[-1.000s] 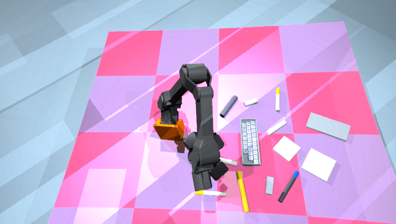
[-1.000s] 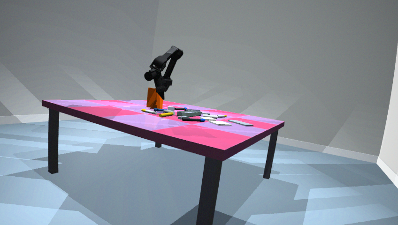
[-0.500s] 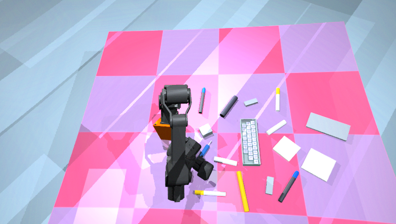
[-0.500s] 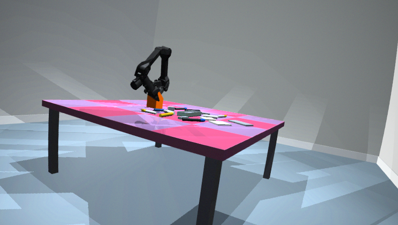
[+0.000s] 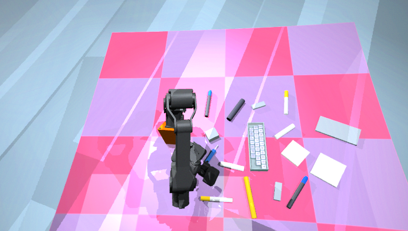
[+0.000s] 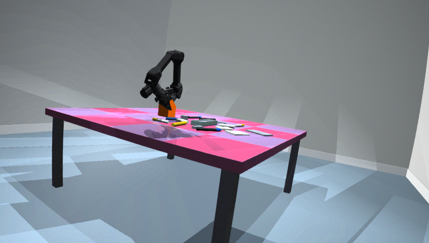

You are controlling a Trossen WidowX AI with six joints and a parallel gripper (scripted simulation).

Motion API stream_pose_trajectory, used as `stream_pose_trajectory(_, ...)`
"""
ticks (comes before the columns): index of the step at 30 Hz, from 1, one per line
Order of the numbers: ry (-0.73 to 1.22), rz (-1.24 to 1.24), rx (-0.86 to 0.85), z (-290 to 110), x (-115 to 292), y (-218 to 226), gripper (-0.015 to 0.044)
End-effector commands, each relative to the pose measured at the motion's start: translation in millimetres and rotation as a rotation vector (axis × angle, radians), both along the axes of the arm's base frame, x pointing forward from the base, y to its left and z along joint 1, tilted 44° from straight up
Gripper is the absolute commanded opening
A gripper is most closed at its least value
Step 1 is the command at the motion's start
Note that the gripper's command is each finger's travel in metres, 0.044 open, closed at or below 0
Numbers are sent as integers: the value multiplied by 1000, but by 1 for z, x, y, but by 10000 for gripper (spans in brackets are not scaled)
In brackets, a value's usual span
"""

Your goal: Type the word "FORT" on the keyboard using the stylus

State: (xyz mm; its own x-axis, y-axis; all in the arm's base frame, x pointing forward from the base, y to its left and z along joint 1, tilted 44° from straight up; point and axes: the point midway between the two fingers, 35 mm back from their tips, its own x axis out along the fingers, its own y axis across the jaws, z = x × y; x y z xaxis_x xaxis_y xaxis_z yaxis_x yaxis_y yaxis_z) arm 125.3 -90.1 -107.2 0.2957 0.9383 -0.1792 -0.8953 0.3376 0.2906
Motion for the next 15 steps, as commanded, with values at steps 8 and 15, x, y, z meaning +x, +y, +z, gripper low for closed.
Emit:
stream_pose_trajectory(8, -1, 4, 7, -5, -1, 6, 150)
stream_pose_trajectory(15, -1, 4, 7, -8, 1, 8, 150)
